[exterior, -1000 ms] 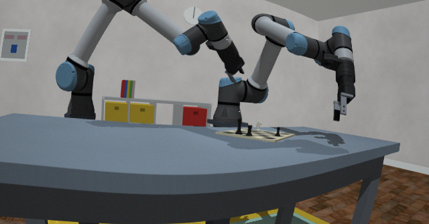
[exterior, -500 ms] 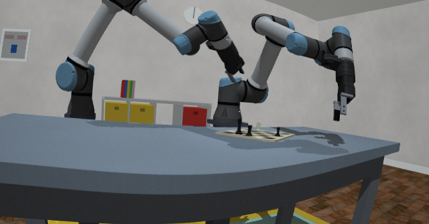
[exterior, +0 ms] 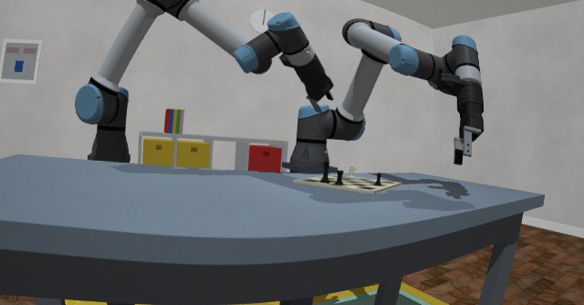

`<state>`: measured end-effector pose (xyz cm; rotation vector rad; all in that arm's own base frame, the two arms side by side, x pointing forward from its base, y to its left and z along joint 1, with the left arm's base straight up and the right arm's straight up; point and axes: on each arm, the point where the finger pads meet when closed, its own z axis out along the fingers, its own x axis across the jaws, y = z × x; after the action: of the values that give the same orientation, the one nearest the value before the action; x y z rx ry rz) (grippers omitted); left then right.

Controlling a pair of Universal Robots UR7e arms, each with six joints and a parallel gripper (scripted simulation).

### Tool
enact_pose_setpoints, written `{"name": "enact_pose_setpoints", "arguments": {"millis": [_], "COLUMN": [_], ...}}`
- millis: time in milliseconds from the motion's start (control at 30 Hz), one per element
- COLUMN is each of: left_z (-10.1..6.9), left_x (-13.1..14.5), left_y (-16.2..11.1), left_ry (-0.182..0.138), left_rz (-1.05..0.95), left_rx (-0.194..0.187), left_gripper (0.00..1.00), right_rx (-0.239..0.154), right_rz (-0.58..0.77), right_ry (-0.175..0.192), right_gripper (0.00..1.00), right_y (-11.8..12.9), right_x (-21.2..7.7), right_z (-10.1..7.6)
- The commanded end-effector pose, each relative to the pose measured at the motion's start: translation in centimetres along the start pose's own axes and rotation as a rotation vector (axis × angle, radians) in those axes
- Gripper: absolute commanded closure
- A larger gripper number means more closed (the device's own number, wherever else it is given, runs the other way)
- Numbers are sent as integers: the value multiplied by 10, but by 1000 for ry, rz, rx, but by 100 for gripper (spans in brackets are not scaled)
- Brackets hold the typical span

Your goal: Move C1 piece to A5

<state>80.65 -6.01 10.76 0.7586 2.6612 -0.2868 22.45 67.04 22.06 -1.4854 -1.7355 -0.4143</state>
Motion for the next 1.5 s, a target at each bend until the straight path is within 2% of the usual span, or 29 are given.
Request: {"name": "enact_pose_setpoints", "arguments": {"millis": [0,300,367,633,867,933,1200,1433,1467], "left_z": [-1,-1,-1,-1,-1,-1,-1,-1,-1], "left_x": [-1,-1,-1,-1,-1,-1,-1,-1,-1], "left_y": [0,0,0,0,0,0,0,0,0], "left_ry": [-2,-2,-2,-2,-2,-2,-2,-2,-2], "left_rz": [1,1,1,1,1,1,1,1,1], "left_rx": [-1,-1,-1,-1,-1,-1,-1,-1,-1], "left_gripper": [0,0,0,0,0,0,0,0,0], "right_rx": [-21,-95,-95,-194,-302,-302,-441,-567,-567], "right_rz": [8,43,43,93,153,153,245,344,344], "right_ry": [0,-6,-6,-19,-38,-38,-73,-116,-116], "right_gripper": [0,0,0,0,0,0,0,0,0], "right_y": [13,57,57,110,159,159,206,227,227], "right_x": [-4,-25,-25,-59,-105,-105,-179,-262,-262], "right_z": [-11,-50,-50,-107,-176,-176,-275,-373,-373]}}
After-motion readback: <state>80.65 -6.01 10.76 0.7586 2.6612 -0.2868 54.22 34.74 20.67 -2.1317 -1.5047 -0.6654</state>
